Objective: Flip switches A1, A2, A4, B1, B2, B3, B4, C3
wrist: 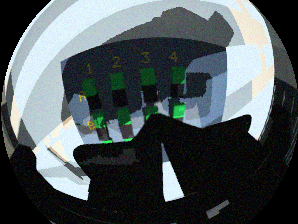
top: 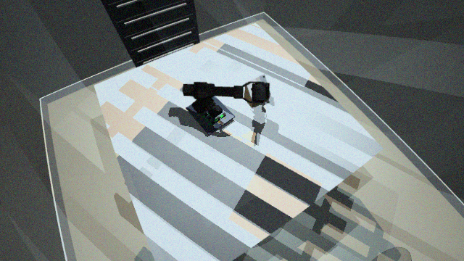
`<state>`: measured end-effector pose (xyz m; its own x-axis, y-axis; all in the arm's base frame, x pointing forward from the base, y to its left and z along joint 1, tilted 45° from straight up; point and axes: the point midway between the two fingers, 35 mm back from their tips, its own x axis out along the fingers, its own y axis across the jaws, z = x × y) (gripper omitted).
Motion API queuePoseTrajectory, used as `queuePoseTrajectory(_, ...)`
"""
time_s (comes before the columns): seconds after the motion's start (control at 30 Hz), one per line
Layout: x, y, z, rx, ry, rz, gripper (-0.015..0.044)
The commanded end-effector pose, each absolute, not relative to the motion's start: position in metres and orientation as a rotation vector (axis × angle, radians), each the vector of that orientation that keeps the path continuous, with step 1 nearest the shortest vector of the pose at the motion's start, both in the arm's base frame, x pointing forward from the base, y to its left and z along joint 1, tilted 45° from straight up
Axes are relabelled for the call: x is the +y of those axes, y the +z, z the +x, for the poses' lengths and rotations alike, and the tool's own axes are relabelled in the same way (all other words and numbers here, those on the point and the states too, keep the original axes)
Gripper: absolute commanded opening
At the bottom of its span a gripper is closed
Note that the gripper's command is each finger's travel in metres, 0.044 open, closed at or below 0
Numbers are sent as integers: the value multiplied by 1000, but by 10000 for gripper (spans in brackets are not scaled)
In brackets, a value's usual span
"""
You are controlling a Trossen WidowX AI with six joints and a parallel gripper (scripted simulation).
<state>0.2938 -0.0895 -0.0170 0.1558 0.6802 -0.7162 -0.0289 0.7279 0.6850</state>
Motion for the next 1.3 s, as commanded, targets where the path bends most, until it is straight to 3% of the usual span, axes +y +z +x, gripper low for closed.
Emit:
queuePoseTrajectory(0.0, -83, -22, 293, 1336, 557, 613, 0)
queuePoseTrajectory(1.27, -81, -25, 293, 1336, 557, 613, 0)
